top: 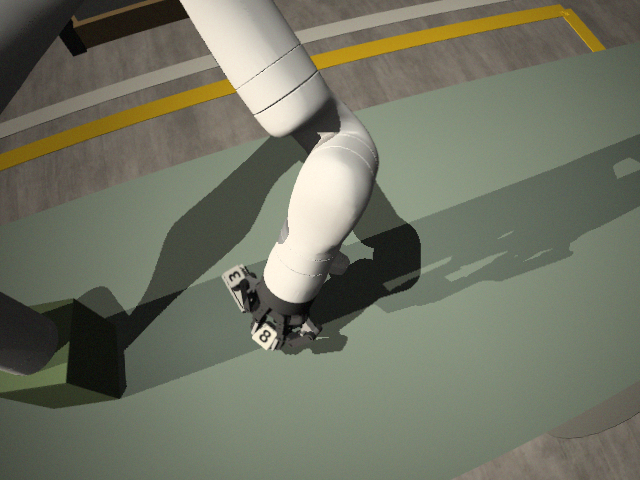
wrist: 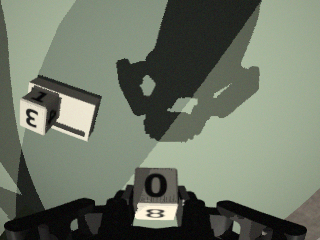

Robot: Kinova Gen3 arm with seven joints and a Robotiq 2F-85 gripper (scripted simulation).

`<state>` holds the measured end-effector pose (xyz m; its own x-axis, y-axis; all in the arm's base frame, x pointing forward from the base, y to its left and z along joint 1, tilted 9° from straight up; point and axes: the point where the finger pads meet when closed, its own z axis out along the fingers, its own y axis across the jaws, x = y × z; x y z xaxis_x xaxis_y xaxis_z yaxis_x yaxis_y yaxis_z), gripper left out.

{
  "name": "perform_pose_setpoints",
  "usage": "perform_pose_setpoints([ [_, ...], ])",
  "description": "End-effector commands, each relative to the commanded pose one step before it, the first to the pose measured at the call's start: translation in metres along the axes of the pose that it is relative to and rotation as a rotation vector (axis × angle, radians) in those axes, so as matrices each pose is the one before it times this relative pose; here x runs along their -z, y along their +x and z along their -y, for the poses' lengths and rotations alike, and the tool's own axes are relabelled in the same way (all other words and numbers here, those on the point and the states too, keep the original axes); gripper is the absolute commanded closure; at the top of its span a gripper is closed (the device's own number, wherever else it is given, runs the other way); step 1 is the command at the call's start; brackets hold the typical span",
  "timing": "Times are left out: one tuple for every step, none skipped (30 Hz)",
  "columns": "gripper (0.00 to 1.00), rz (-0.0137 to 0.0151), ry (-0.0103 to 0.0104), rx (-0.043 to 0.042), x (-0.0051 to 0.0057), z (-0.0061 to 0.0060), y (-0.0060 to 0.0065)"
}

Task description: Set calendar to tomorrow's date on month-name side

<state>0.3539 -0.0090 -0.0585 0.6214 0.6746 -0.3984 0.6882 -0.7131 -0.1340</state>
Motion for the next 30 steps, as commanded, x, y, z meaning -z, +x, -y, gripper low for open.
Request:
perform_pose_setpoints([
  [0.72,-0.03496,-0.00347,-0.00168,0.00067,-0.0034,0.00158],
  [0.72,-0.01382,-0.00201,0.00005,0.0002,-0.00127,0.00057],
  [0.72,-0.01669,0.00211,-0.00227,0.00086,-0.00082,0.00005],
  [0.72,-0.01471,0.00173,-0.00041,-0.00013,-0.00021,-0.00003],
  [0.72,-0.01494,0.00121,0.00057,-0.00025,0.00008,0.0001],
  [0.72,-0.01561,0.0009,0.00042,-0.00019,0.00005,0.00004],
  [0.72,-0.01596,0.00051,0.00025,-0.00011,0.00002,-0.00003],
  [0.72,-0.01601,0.00008,0.00007,-0.00003,-0.00001,-0.00011],
  [0.72,-0.01577,-0.00036,-0.00012,0.00006,-0.00004,-0.0002],
  [0.72,-0.01525,-0.00077,-0.00029,0.00014,-0.00008,-0.00029],
  [0.72,0.0,0.0,0.0,0.0,0.0,0.0],
  [0.72,0.0,0.0,0.0,0.0,0.0,0.0],
  [0.72,-0.01331,0.01161,-0.00035,0.00023,0.00387,-0.00073],
  [0.72,-0.01469,-0.0142,-0.00048,0.00031,-0.00409,-0.00006],
  [0.72,-0.01237,-0.00167,-0.00065,0.00033,-0.00014,-0.00048],
  [0.72,-0.0111,-0.00179,-0.00069,0.00036,-0.00014,-0.00051],
  [0.72,-0.00975,-0.00181,-0.0007,0.00036,-0.00014,-0.00051],
  [0.72,-0.00836,-0.00174,-0.00066,0.00035,-0.00014,-0.00049],
  [0.72,-0.00693,0.00021,-0.0006,0.00032,0.00044,-0.00045],
  [0.72,-0.00556,0.00602,-0.00048,0.00029,0.0022,-0.00039],
  [0.72,-0.00418,0.00233,0.0008,0.00024,0.00134,0.00001],
  [0.72,-0.00271,-0.00129,0.00276,0.00019,0.00071,0.00057],
  [0.72,-0.00073,-0.00038,0.00098,-0.00031,0.00034,-0.00014],
  [0.72,0.00173,0.00061,-0.00034,-0.00103,0.00015,-0.0009],
  [0.72,0.00091,0.00031,-0.00015,-0.00049,0.00007,-0.00042],
  [0.72,-0.00007,-0.00002,-0.00001,0.0,0.0,0.0],
  [0.72,-0.00002,0.00001,0.0,0.0,0.0,0.0],
  [0.72,0.0,0.0,0.0,0.0,0.0,0.0],
  [0.72,0.0,0.0,0.0,0.0,0.0,0.0],
  [0.72,-0.00163,-0.00147,0.00127,0.00029,-0.00083,0.00107],
])
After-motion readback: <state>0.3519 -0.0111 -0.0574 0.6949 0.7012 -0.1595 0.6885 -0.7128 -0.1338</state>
